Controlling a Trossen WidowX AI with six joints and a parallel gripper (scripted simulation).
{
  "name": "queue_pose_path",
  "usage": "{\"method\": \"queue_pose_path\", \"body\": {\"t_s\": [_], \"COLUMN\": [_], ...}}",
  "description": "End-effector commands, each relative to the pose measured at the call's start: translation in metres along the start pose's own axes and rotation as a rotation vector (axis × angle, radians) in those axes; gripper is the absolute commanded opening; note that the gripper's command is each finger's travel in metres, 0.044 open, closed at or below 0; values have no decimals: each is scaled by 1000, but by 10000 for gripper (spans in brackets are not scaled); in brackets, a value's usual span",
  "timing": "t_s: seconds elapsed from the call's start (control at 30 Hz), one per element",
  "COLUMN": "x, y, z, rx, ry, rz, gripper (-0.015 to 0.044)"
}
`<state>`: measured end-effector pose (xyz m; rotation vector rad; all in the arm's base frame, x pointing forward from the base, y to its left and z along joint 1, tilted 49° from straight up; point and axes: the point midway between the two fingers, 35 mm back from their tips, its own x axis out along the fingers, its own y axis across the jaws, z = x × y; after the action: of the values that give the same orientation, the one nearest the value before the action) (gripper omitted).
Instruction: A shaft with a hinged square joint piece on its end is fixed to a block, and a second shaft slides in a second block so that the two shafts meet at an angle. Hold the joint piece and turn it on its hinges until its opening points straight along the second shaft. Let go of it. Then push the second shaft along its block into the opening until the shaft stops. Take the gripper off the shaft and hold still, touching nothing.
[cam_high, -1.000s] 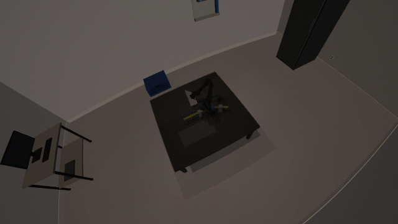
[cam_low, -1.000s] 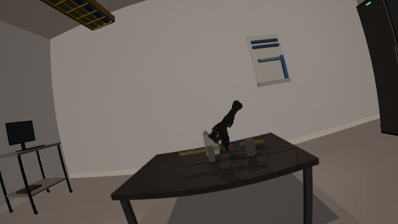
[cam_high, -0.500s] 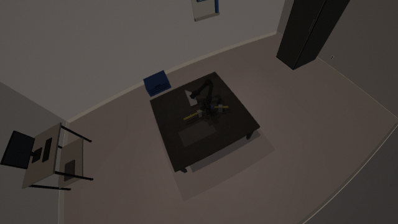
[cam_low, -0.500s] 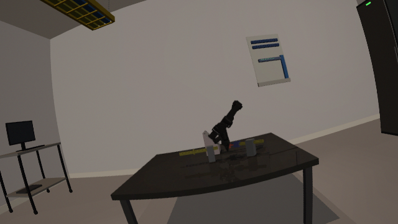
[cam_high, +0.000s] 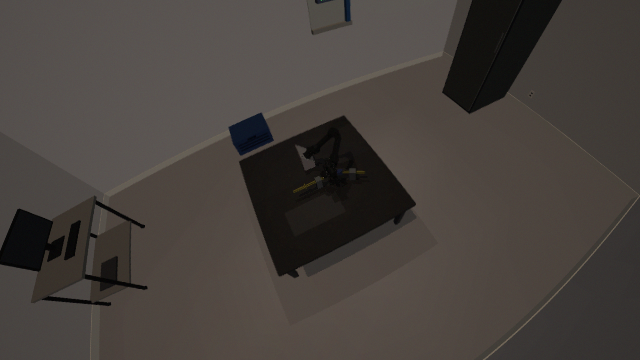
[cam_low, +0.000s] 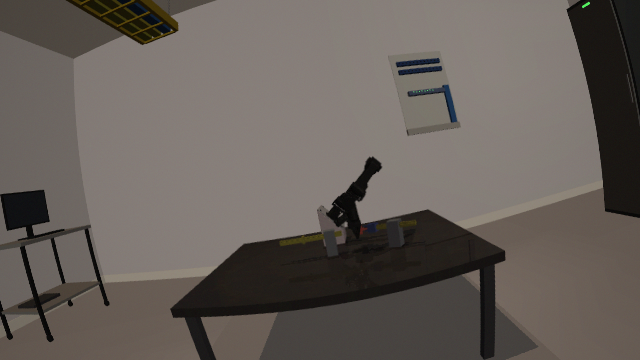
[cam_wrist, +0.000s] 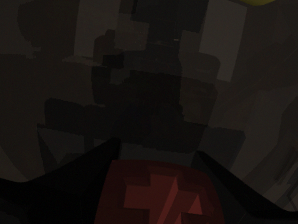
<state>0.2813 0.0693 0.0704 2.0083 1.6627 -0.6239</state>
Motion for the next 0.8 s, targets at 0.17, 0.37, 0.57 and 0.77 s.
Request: {"method": "queue_pose_path", "body": {"t_s": [0.17,0.37,0.57,0.77], "x": [0,0,0,-15], "y": [0,0,0,1], "z": [0,0,0,-3], "rx": [1,1,1,1], "ry": [-1,-1,-1,-154], "rz": [0,0,0,0], "gripper": [383,440,440,440]}}
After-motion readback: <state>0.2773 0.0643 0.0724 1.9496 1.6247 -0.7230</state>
